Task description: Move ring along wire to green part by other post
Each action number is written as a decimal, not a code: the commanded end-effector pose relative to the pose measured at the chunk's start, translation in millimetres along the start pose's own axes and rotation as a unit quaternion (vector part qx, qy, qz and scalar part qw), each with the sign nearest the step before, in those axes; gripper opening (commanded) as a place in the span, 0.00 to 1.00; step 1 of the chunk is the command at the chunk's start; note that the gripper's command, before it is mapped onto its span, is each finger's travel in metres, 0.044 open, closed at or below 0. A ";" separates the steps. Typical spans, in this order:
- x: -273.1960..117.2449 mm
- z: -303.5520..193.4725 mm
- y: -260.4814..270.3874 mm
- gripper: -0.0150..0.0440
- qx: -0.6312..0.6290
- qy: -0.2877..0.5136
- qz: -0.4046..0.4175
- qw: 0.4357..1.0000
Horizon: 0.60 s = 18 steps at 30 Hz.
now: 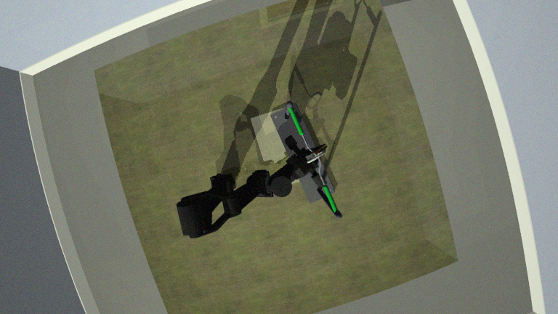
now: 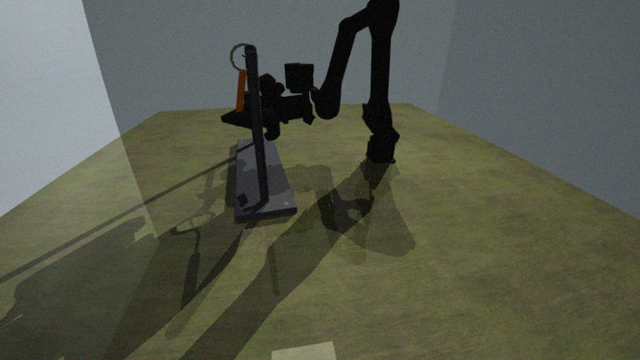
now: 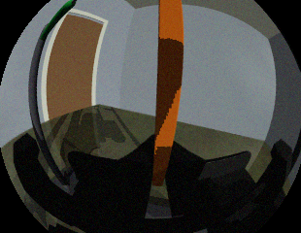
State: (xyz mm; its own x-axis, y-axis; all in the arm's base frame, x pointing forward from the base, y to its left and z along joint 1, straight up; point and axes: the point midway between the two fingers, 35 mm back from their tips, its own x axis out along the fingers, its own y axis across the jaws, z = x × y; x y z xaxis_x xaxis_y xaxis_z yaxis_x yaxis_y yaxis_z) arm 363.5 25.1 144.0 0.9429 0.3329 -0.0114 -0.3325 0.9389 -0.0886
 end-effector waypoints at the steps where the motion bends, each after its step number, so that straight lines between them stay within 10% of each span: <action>1: 1.5 3.7 1.3 0.00 -0.022 -0.005 0.039 0.999; 18: -1.4 2.1 17.2 0.00 -0.032 -0.002 0.072 0.997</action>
State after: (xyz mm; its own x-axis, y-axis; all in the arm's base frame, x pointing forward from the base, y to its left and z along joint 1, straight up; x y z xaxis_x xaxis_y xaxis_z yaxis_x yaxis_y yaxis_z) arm 358.7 38.0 145.1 0.8807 0.4728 -0.0270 -0.4711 0.8687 -0.1529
